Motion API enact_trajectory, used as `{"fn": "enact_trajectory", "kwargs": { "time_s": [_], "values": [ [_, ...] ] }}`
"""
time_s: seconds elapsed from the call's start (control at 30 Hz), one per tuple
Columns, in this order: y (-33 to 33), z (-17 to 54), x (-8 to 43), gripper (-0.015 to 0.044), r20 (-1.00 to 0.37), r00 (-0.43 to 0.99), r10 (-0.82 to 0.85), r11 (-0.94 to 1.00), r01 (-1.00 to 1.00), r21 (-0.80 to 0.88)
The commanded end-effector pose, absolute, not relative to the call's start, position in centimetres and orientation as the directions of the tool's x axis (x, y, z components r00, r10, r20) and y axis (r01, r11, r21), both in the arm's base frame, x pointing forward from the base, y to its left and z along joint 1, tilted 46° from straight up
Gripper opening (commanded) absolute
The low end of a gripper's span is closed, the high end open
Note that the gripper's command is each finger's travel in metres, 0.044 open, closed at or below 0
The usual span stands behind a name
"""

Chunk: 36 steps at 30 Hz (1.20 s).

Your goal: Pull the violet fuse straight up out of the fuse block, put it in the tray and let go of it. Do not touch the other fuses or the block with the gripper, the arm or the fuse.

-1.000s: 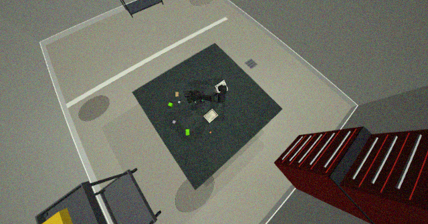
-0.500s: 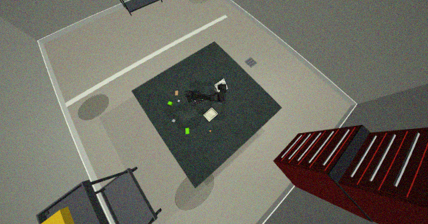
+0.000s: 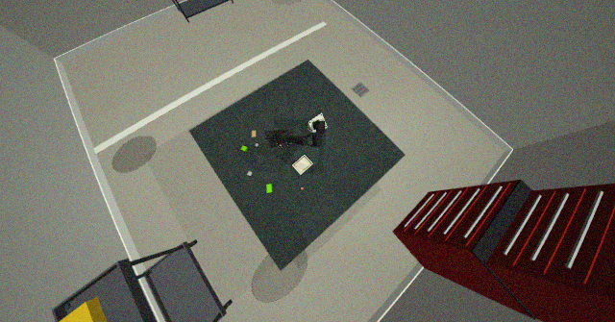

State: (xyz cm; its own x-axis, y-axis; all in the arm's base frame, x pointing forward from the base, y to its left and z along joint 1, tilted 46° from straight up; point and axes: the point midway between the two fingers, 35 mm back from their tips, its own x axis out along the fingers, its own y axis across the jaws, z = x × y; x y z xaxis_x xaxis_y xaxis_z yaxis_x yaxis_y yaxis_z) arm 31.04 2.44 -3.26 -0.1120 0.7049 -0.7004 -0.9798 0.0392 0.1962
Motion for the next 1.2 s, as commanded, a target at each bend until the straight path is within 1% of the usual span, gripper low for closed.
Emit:
{"fn": "enact_trajectory", "kwargs": {
  "time_s": [0.0, 0.47, 0.83, 1.17],
  "values": [
    [2.65, -3.37, 31.04, 0.0074, -0.697, -0.111, 0.708, 0.043, -0.979, 0.199],
    [3.20, -3.91, 30.95, 0.0074, -0.697, -0.111, 0.708, 0.043, -0.979, 0.199],
    [3.08, -3.89, 30.94, 0.0001, -0.700, -0.112, 0.705, 0.039, -0.980, 0.196],
    [2.86, -3.67, 30.99, 0.0000, -0.700, -0.112, 0.705, 0.040, -0.980, 0.197]
  ]
}}
